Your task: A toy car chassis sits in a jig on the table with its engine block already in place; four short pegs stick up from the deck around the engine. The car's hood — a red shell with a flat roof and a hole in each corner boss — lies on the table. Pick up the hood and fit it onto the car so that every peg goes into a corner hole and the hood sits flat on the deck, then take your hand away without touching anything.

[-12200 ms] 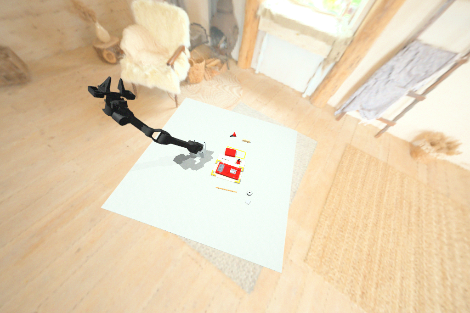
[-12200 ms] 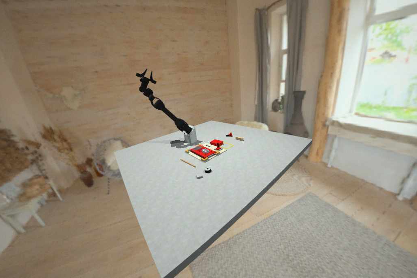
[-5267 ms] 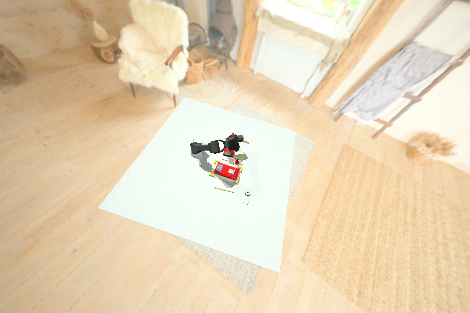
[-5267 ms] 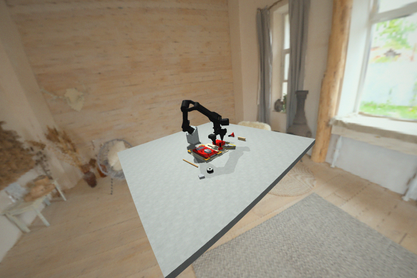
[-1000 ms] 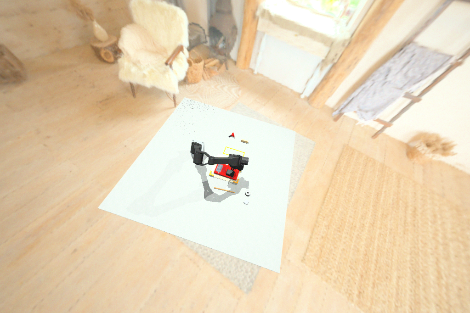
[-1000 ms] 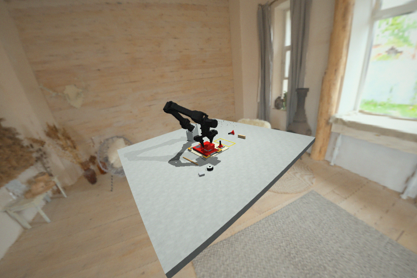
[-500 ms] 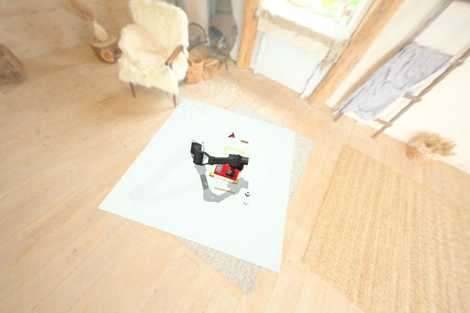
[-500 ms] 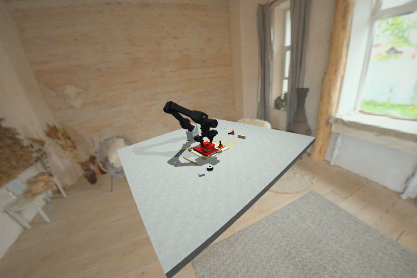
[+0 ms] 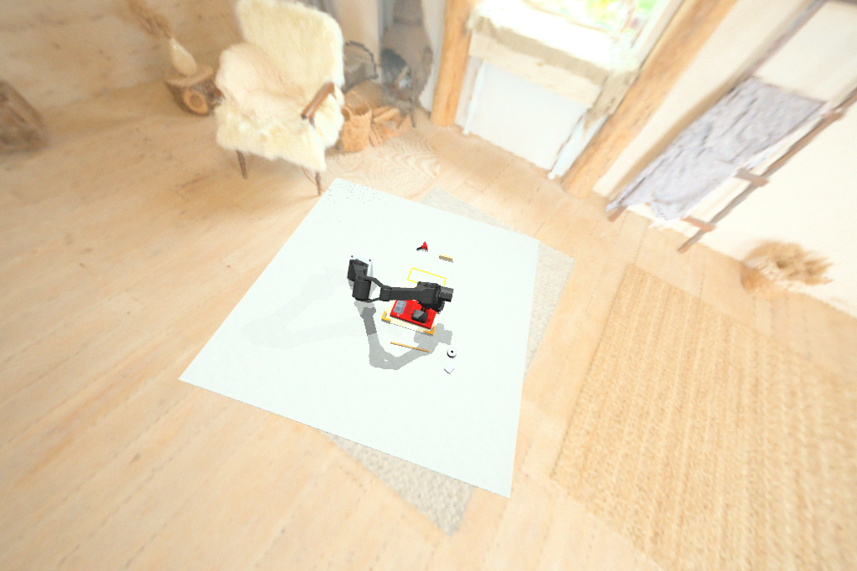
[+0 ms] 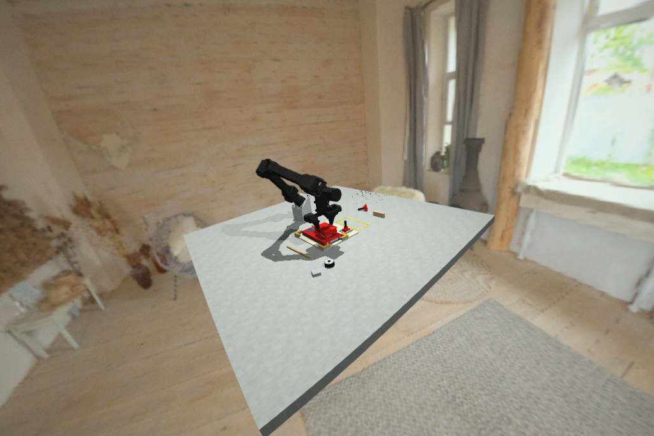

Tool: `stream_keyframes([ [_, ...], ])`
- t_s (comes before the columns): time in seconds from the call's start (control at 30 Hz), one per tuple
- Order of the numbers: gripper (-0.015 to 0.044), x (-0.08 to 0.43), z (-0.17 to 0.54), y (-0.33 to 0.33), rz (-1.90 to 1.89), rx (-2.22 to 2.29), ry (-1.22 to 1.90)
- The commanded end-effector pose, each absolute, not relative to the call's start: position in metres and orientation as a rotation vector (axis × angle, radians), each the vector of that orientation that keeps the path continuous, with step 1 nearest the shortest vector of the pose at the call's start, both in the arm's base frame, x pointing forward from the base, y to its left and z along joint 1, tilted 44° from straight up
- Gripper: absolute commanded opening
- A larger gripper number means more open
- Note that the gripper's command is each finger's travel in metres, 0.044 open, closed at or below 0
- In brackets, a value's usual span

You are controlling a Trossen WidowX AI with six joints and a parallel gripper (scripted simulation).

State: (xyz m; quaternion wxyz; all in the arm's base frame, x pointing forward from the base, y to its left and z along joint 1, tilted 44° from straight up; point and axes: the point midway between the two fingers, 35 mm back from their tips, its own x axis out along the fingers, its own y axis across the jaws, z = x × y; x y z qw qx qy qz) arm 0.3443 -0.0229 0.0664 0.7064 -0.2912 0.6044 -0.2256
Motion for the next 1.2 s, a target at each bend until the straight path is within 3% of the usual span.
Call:
stream_keyframes([
  [0.0,0.0000,0.3447,0.0654,-0.0242,-0.501,-0.654,1.343],
  [1.17,0.0000,0.3468,0.0563,-0.0330,-0.502,-0.653,1.342],
])
